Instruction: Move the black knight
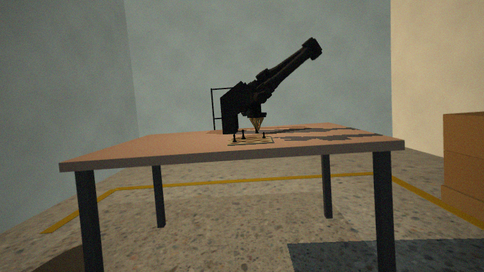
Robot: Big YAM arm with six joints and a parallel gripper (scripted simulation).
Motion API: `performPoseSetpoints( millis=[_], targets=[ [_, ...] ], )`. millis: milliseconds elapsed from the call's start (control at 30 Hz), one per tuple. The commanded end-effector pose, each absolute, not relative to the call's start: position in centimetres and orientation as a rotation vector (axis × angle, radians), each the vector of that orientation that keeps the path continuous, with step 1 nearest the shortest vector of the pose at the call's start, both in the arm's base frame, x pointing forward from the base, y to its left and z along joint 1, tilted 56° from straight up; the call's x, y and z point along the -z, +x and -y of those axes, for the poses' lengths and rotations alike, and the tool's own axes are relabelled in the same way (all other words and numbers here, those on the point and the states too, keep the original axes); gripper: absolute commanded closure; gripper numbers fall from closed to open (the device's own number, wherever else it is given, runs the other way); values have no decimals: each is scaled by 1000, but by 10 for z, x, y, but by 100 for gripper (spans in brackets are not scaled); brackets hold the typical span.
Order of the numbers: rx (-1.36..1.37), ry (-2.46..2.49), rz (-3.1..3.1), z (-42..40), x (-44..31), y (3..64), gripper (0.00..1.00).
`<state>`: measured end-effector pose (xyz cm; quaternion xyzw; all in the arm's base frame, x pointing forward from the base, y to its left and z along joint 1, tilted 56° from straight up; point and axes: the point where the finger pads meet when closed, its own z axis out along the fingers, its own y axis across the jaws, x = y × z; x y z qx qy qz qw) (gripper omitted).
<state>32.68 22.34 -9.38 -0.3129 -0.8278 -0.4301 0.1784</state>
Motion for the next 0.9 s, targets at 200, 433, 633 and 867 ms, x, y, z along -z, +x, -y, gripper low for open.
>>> performPoseSetpoints(
  millis=[200, 433, 633, 867],
  targets=[
    [1225, -924, 2325, -243, 104, 332, 100],
    [1230, -923, 2326, -244, 102, 332, 100],
    [1232, -918, 2330, -244, 102, 332, 100],
    [1233, -917, 2331, -244, 102, 332, 100]
  ],
)
